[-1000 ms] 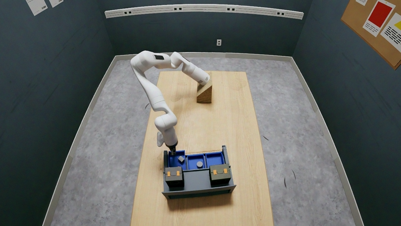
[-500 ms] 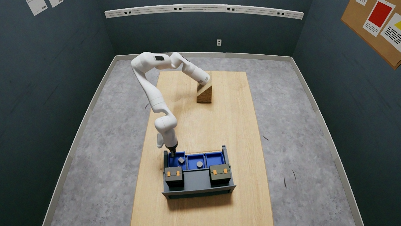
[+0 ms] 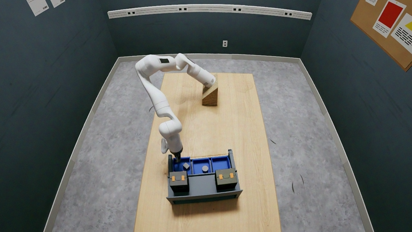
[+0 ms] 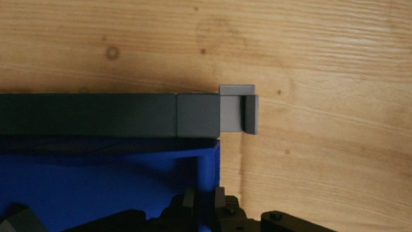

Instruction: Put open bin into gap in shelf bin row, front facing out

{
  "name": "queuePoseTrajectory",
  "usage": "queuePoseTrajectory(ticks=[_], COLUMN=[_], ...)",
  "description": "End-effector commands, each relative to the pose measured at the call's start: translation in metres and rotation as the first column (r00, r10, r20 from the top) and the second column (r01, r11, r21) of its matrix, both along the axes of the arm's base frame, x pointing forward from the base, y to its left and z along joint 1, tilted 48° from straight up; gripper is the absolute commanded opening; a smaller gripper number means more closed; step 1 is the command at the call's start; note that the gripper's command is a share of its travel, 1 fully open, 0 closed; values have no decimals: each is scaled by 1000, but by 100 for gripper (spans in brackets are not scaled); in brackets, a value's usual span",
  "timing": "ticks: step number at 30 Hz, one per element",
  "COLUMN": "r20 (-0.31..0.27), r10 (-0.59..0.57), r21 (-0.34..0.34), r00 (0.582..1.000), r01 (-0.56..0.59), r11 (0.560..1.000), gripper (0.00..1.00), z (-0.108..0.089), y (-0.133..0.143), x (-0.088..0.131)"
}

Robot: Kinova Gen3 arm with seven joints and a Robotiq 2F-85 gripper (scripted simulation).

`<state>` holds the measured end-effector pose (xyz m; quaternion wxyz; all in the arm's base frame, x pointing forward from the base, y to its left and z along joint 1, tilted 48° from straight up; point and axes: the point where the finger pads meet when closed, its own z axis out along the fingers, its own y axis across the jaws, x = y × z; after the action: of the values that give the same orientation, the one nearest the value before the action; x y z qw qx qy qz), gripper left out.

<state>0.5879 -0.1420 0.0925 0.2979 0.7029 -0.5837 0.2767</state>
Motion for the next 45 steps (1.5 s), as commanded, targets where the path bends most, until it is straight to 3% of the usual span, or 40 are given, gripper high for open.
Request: queuePoseTrajectory(ticks=[1, 45], r20=[3, 3], r10=[3, 3], r21=[2, 1], r00=[1000, 1000], r01=[-3, -3], r11=[1000, 1000], gripper=[10, 10], z=[1, -6], y=[2, -4], x=[3, 12])
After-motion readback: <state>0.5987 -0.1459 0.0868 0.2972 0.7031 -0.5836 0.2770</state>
